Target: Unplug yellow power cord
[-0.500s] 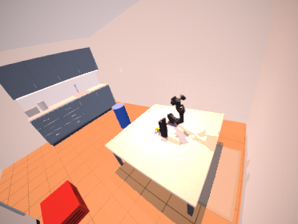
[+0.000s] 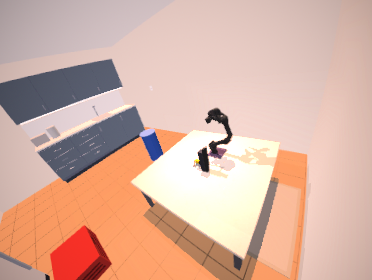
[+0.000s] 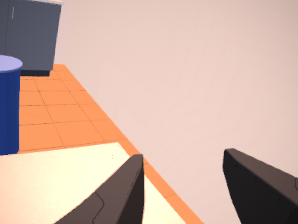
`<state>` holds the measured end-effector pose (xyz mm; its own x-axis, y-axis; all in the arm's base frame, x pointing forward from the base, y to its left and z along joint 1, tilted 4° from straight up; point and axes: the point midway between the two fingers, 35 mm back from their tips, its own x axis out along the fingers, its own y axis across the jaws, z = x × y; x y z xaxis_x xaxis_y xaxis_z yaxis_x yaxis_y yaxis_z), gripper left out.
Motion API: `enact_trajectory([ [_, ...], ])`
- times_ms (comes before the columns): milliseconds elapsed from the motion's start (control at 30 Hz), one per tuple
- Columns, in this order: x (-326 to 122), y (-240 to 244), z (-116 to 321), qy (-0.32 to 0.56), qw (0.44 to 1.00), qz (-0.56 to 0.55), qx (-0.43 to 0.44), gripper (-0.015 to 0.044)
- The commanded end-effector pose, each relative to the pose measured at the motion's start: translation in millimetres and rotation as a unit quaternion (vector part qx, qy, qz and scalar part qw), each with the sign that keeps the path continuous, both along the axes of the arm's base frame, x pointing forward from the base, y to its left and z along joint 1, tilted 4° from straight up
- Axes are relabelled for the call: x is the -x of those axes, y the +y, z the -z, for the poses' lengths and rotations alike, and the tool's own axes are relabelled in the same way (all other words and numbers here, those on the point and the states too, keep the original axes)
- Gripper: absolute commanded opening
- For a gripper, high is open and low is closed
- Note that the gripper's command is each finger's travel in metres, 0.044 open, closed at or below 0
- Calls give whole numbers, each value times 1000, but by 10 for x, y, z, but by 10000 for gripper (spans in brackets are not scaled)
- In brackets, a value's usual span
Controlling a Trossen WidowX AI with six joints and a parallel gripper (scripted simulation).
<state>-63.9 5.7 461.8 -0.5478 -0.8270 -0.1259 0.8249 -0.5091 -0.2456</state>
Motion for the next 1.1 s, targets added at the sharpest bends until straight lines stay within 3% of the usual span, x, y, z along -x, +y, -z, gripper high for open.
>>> enact_trajectory([
  [0, -84, -667, 109, -83, 992, -88, -37, 160],
  [267, -764, -1696, 516, -225, 938, -220, -145, 160],
  [500, -1692, -2085, 1076, -299, 872, -277, -272, 160],
  [833, -2696, -1909, 1889, -316, 803, -272, -425, 160],
  [1067, -3395, -1257, 2664, -322, 747, -201, -545, 160],
])
